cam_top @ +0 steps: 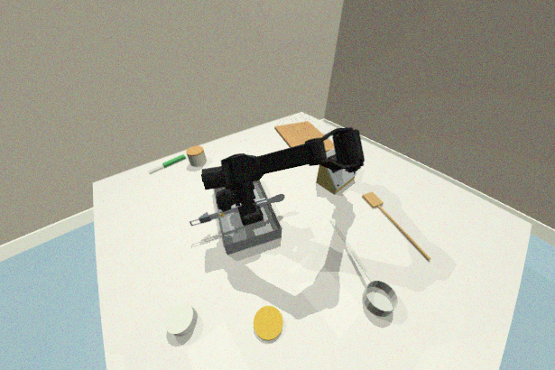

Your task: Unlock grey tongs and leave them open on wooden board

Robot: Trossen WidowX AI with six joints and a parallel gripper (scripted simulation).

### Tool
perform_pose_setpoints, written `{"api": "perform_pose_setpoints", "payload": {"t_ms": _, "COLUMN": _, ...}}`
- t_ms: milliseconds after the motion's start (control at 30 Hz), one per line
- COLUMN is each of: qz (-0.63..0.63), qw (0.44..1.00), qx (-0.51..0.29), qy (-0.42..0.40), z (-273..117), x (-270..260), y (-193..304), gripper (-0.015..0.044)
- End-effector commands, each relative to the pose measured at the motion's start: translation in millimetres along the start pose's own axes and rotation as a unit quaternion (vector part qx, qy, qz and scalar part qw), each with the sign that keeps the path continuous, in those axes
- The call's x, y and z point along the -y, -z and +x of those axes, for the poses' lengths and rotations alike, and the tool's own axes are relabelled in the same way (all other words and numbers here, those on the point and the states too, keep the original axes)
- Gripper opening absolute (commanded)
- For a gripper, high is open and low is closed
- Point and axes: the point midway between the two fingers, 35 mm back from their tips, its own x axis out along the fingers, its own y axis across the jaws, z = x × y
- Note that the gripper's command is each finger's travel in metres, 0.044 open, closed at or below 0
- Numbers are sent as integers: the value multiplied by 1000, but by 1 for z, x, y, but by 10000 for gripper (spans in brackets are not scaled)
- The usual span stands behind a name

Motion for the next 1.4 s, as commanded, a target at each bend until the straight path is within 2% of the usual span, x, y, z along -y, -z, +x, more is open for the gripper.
{"api": "perform_pose_setpoints", "payload": {"t_ms": 0, "qz": 0, "qw": 1000, "qx": 0, "qy": 0, "z": -3, "x": 0, "y": -1, "gripper": -126}}
{"api": "perform_pose_setpoints", "payload": {"t_ms": 33, "qz": 0, "qw": 1000, "qx": 1, "qy": 0, "z": -7, "x": 0, "y": -2, "gripper": -150}}
{"api": "perform_pose_setpoints", "payload": {"t_ms": 133, "qz": 1, "qw": 1000, "qx": 2, "qy": 2, "z": -33, "x": 1, "y": -6, "gripper": -150}}
{"api": "perform_pose_setpoints", "payload": {"t_ms": 367, "qz": 3, "qw": 1000, "qx": 1, "qy": 1, "z": -129, "x": 2, "y": 0, "gripper": -150}}
{"api": "perform_pose_setpoints", "payload": {"t_ms": 867, "qz": 15, "qw": 1000, "qx": -2, "qy": 2, "z": -128, "x": 9, "y": 0, "gripper": -150}}
{"api": "perform_pose_setpoints", "payload": {"t_ms": 1367, "qz": 170, "qw": 985, "qx": 12, "qy": 19, "z": -149, "x": 140, "y": 14, "gripper": -150}}
